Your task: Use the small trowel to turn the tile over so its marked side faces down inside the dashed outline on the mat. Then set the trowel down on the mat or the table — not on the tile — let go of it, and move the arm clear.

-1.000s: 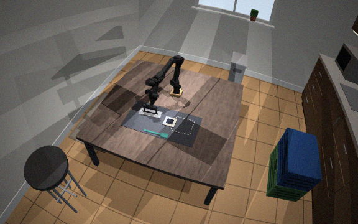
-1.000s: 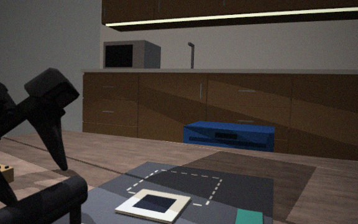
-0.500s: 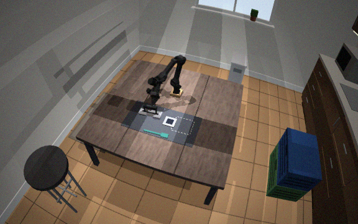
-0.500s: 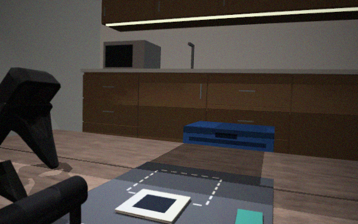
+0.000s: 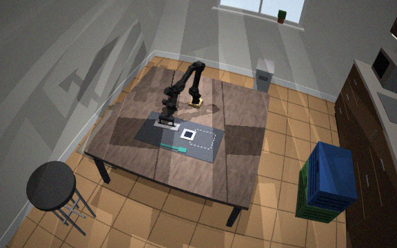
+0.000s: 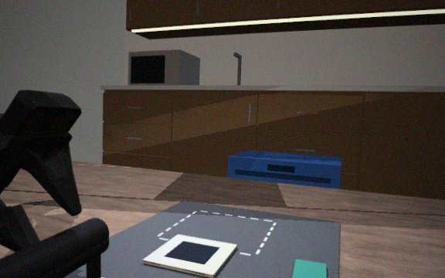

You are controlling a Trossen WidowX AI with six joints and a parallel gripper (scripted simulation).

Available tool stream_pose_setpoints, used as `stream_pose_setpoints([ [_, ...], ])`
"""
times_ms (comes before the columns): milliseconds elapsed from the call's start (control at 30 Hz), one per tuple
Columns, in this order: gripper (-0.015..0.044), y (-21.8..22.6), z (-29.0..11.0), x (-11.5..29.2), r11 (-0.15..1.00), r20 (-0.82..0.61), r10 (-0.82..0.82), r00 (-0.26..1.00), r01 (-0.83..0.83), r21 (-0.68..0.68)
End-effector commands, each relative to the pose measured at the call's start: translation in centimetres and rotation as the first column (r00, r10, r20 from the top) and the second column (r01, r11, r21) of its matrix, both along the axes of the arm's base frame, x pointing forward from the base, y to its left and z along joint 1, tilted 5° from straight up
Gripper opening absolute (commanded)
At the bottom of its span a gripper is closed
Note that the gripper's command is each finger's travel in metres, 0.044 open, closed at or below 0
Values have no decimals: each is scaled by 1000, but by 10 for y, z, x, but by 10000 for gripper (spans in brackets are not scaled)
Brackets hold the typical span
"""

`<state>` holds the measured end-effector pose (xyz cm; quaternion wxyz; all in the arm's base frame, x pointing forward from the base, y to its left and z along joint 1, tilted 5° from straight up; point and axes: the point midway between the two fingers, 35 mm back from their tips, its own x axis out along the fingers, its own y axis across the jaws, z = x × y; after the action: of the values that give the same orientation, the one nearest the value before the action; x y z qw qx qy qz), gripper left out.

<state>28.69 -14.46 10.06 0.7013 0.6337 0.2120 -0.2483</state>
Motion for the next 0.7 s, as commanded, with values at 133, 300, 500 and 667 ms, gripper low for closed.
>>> stream_pose_setpoints([
  [133,300,-2,-9,11,1000,-6,-5,1000,5,5],
  [300,300,-3,-14,17,1000,-7,-5,1000,5,6],
  [500,300,-3,-20,24,1000,-6,-7,1000,7,7],
  [667,300,-3,-25,30,1000,-6,-8,1000,8,8],
])
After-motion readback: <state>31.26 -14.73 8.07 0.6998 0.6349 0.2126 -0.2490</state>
